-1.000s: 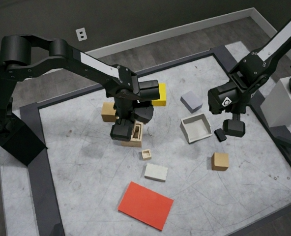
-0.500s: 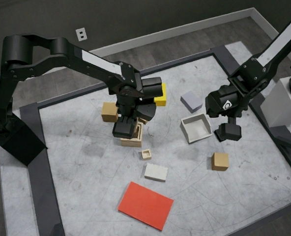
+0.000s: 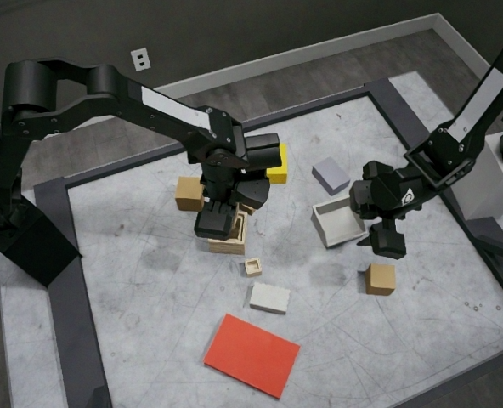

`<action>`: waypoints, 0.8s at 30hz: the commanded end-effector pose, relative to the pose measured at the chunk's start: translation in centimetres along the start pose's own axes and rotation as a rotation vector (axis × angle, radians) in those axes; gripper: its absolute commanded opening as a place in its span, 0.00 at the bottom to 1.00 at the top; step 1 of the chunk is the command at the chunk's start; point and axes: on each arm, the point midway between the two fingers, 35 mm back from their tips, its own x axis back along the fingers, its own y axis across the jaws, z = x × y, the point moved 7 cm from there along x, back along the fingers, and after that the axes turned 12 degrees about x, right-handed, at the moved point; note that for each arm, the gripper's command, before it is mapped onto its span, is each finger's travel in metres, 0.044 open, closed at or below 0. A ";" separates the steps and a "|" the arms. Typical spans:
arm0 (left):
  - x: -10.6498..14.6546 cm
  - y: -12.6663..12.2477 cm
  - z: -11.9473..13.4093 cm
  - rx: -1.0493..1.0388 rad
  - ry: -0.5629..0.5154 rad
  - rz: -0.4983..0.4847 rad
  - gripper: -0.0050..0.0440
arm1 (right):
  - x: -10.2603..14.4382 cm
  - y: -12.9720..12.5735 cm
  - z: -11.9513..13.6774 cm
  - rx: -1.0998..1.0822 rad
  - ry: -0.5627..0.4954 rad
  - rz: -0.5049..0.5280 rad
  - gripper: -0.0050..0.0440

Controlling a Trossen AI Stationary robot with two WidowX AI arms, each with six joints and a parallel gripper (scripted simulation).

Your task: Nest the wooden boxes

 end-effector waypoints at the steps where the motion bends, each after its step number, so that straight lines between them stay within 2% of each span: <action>1: 1.0 0.0 -0.6 -0.007 -0.032 -0.003 0.48 | -0.4 0.5 0.1 0.032 -0.100 0.019 0.92; 11: 1.0 0.0 -0.6 -0.007 -0.032 -0.003 0.48 | -0.6 1.1 0.5 0.067 -0.310 0.080 0.92; 13: 1.0 0.0 -0.6 -0.007 -0.032 -0.003 0.48 | -0.6 1.1 0.5 0.067 -0.310 0.080 0.92; 16: 1.0 0.0 -0.6 -0.007 -0.032 -0.003 0.48 | -0.3 1.2 0.5 0.067 -0.392 0.101 0.92; 24: 1.0 0.0 -0.6 -0.007 -0.032 -0.003 0.48 | 0.7 1.1 1.3 0.066 -0.532 0.159 0.92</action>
